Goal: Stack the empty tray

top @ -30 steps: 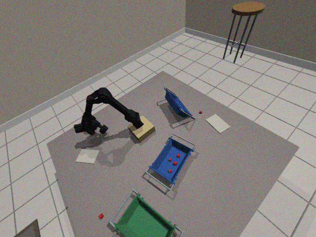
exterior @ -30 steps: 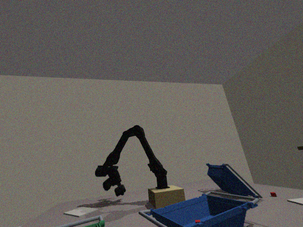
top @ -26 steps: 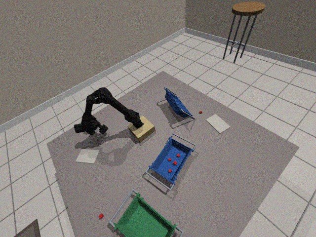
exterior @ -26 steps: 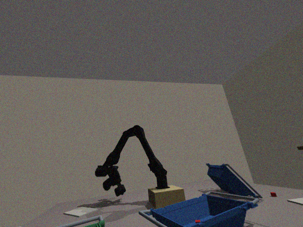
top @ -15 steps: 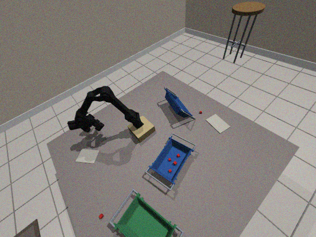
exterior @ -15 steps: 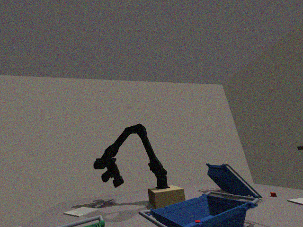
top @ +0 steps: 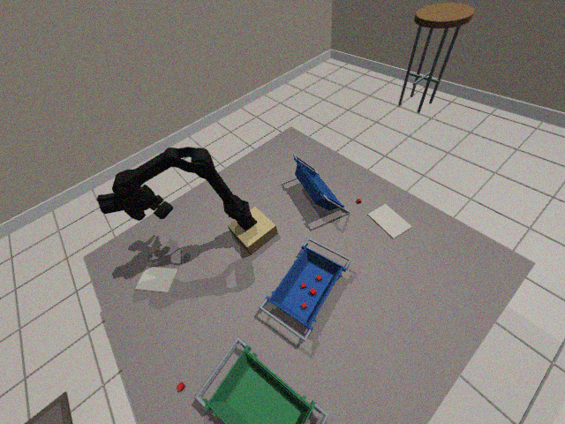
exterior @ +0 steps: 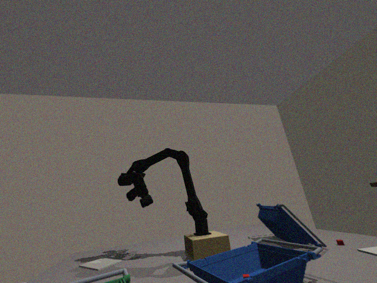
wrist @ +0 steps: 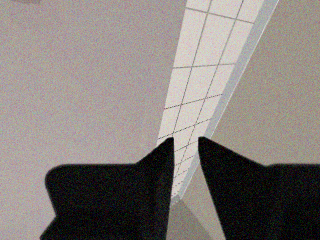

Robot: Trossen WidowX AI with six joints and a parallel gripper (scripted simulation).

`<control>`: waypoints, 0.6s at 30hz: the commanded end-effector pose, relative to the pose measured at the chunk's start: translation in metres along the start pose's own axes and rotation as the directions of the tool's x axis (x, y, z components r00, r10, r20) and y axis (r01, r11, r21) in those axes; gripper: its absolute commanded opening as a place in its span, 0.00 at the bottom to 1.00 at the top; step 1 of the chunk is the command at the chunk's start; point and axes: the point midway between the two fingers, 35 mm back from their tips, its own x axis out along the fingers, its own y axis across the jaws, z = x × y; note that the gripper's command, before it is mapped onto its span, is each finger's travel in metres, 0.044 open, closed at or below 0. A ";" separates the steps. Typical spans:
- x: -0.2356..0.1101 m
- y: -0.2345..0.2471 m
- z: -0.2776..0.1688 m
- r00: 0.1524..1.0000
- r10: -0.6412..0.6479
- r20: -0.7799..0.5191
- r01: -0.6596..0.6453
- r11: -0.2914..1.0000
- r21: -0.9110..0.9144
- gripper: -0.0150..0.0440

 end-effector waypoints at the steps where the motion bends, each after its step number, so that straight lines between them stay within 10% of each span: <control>1: -0.016 0.021 0.032 0.997 0.019 0.078 -0.013 0.997 -0.073 0.40; 18: -0.185 0.192 0.138 0.858 0.188 0.479 0.088 0.863 -0.497 0.40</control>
